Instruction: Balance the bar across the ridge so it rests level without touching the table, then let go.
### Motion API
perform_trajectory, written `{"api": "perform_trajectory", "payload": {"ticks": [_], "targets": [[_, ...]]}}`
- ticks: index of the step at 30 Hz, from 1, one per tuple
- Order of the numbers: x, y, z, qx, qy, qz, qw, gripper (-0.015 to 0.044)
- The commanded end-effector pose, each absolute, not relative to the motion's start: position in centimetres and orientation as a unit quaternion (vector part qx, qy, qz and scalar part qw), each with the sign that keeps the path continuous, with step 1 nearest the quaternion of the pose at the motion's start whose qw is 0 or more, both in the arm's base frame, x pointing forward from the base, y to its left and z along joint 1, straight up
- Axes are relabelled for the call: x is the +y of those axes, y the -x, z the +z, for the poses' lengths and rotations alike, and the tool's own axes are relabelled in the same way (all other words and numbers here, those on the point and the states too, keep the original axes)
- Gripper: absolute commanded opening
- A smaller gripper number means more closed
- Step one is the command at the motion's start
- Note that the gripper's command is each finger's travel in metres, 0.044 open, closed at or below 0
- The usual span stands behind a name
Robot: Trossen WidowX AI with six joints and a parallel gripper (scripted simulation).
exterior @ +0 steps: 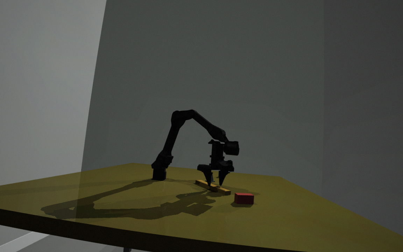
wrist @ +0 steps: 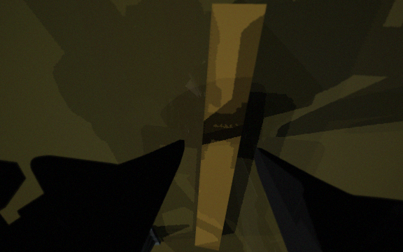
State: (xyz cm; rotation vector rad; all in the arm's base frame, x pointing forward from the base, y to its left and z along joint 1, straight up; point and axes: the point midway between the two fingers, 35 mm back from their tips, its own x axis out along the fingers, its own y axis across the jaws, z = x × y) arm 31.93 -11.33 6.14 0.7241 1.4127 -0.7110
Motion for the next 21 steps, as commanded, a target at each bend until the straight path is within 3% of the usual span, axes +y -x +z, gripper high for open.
{"api": "perform_trajectory", "payload": {"ticks": [1, 16, 21], "targets": [[-11.39, -31.89, 5.42, 0.621, -0.318, -0.315, 0.644, 0.0315], [-11.39, -31.89, 5.01, 0.621, -0.318, -0.315, 0.644, 0.0315], [-11.31, -31.88, 5.05, 0.622, -0.318, -0.313, 0.644, 0.0184]]}}
